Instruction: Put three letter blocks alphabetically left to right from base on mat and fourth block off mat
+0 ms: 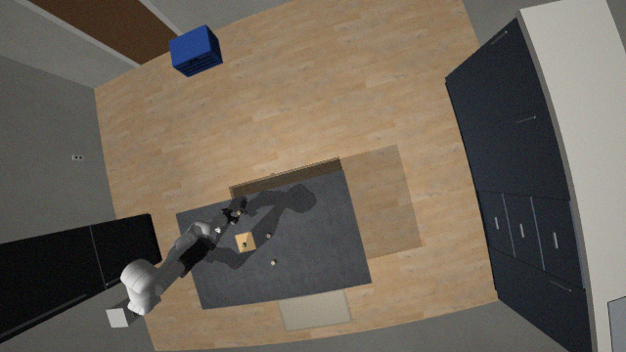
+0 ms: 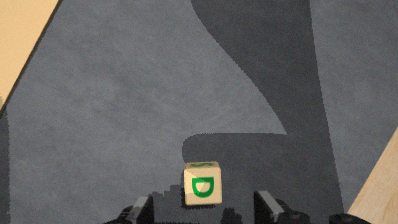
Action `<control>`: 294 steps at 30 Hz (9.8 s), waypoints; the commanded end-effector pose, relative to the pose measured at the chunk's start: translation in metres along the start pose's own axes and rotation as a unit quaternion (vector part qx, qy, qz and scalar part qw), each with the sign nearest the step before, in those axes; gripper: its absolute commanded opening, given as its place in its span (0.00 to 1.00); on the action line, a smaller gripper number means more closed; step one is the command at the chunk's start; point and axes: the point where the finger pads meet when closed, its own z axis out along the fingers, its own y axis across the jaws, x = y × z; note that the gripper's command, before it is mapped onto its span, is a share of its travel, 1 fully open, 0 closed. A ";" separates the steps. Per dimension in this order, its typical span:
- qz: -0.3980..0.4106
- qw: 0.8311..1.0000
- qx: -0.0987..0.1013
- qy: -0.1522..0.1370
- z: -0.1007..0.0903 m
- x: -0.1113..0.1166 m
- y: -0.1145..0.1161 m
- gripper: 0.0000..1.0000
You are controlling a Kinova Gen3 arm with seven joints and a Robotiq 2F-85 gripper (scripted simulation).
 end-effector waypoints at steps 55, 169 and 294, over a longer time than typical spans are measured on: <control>-0.001 1.000 0.001 0.002 0.029 0.002 0.001 0.62; -0.001 1.000 0.001 0.002 0.062 0.002 0.001 0.62; 0.316 0.948 -0.022 0.014 -0.037 0.034 -0.038 0.21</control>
